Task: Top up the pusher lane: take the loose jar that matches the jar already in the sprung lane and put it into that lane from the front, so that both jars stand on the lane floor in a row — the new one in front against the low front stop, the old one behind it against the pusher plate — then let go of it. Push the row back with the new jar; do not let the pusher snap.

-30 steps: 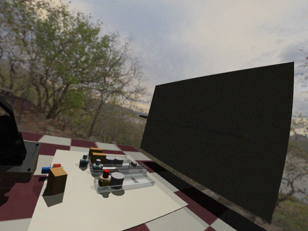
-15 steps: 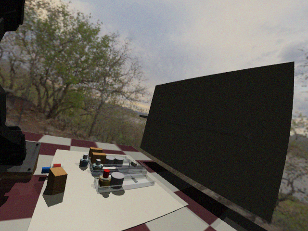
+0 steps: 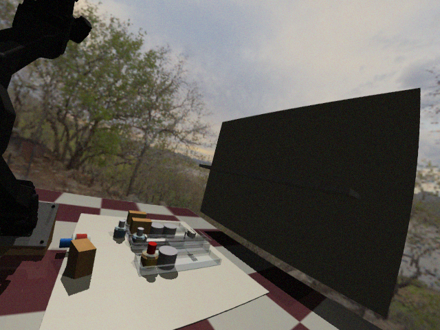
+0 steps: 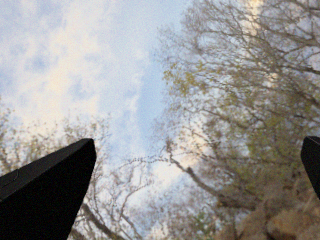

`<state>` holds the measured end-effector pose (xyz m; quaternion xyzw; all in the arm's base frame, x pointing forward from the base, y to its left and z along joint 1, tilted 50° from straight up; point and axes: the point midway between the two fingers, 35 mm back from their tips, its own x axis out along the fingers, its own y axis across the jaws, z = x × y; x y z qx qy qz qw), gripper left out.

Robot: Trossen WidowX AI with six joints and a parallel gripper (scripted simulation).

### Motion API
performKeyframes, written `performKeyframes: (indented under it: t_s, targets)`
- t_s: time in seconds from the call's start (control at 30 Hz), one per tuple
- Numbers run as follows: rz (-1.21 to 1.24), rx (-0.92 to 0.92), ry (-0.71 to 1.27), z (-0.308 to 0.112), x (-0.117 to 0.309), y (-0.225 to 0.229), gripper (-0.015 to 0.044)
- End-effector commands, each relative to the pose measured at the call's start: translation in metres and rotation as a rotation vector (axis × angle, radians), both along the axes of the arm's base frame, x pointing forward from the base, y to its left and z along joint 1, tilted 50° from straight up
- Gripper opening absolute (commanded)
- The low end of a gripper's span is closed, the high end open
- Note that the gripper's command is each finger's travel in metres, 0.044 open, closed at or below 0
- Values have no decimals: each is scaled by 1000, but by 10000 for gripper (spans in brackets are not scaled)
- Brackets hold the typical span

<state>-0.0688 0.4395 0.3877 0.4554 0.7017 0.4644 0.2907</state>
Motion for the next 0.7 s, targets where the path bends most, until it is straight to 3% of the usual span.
performKeyframes:
  t_s: [0.0,0.33,0.67]
  targets:
    - [-88,-97,-41,-35,26,17,440]
    - [-404,-494,-249,-159,144,34,440]
    - [-607,-949,-414,-270,257,-23,440]
